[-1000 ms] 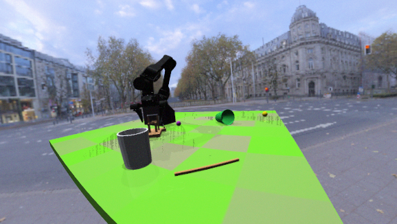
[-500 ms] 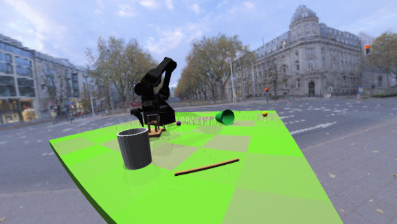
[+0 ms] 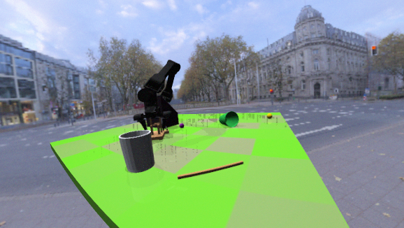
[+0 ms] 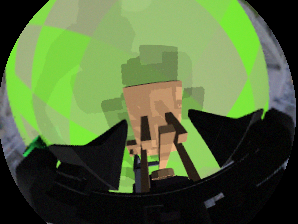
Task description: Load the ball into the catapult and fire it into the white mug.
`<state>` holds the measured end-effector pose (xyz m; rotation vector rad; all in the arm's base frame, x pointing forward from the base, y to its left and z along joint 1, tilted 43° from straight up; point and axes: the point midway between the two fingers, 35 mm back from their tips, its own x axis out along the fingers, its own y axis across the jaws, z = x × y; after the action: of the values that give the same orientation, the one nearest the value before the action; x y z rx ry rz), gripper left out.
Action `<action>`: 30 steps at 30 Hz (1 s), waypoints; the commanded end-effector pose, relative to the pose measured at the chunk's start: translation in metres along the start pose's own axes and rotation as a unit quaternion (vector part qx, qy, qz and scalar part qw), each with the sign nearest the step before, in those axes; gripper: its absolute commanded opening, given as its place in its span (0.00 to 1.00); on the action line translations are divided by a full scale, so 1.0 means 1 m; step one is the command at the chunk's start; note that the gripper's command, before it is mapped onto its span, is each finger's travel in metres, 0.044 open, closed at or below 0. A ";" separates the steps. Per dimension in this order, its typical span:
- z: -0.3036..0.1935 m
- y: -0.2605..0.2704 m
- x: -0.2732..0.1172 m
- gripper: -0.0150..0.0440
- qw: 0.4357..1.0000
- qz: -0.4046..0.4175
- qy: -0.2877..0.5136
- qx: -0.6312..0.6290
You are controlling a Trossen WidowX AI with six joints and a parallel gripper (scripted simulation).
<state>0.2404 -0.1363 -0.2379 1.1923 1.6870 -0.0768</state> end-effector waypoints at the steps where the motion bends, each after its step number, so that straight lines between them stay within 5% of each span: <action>1: 0.001 0.000 -0.001 0.82 1.000 0.000 -0.001 0.000; 9: 0.001 0.000 -0.001 0.47 1.000 0.000 -0.001 0.000; 14: 0.001 0.000 -0.001 0.41 1.000 0.000 -0.001 0.000; 18: 0.001 0.000 -0.040 0.25 1.000 0.000 -0.001 0.000; 30: 0.003 0.000 -0.042 0.25 1.000 0.001 -0.001 0.001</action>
<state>0.2410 -0.1664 -0.2056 1.1995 1.6833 -0.0771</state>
